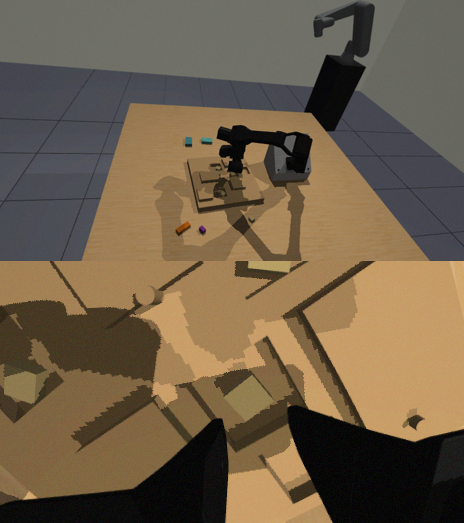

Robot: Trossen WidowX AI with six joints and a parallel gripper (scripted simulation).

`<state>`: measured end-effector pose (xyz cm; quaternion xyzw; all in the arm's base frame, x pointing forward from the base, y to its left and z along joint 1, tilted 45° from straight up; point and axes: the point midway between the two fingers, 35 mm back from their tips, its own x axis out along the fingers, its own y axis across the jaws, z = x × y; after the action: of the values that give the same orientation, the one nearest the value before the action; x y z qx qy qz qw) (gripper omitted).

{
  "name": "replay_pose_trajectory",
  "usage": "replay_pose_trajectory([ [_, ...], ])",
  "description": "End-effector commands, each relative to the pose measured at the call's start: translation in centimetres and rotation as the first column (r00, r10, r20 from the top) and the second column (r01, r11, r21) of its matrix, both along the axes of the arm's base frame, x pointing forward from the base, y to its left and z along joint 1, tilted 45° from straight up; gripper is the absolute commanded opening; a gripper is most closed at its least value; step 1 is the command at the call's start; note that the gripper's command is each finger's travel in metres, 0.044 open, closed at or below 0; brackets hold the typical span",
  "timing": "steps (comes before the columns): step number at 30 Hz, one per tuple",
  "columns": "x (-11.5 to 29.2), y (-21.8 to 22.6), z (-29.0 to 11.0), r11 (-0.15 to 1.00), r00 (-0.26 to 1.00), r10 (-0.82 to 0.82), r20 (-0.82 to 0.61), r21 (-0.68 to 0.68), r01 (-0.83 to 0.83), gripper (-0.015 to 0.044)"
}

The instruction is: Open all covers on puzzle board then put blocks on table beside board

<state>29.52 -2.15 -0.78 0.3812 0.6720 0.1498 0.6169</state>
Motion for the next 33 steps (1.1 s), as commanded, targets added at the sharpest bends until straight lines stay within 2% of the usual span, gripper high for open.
replay_pose_trajectory([
  [1, 0.06, 0.05, 0.02, 0.999, 0.999, -0.040, -0.035, 0.005, 0.040, 0.0144],
  [17, 0.06, 0.05, 0.03, 0.978, 0.958, -0.206, -0.201, -0.003, 0.210, 0.0144],
  [33, 0.06, 0.06, 0.03, 0.928, 0.862, -0.358, -0.358, -0.039, 0.370, 0.0144],
])
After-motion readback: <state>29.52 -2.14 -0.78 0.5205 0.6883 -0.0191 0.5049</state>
